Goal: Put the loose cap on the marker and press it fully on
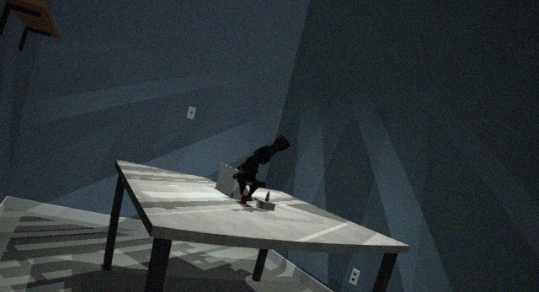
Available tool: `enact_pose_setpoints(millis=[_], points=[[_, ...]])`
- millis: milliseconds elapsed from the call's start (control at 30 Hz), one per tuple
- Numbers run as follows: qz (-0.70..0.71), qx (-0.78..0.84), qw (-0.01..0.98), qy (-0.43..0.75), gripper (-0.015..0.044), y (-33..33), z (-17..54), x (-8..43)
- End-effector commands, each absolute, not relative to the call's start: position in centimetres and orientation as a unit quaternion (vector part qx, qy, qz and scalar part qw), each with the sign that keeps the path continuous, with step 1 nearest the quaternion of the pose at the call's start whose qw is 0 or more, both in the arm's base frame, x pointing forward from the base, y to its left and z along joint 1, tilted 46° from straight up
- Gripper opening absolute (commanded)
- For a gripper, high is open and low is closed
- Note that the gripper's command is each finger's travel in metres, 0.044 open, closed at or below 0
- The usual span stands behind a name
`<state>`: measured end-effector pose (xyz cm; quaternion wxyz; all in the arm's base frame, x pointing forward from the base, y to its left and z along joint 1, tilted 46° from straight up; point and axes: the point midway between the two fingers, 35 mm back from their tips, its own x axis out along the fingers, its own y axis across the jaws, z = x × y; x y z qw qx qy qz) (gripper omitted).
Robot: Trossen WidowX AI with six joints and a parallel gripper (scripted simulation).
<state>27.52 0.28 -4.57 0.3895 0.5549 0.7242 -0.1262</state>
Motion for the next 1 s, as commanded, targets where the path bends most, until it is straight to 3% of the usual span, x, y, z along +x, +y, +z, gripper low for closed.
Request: enact_pose_setpoints(millis=[0,600,733,967], points=[[-0.127,0.556,0.386,0.725,0.0251,0.8,-5.0,27.3],[-0.126,0.557,0.385,0.726,0.0251,2.7,-6.8,26.9],[-0.126,0.557,0.385,0.726,0.0146,2.7,-6.8,26.9],[-0.126,0.557,0.385,0.726,0.0099,2.7,-6.8,26.9]])
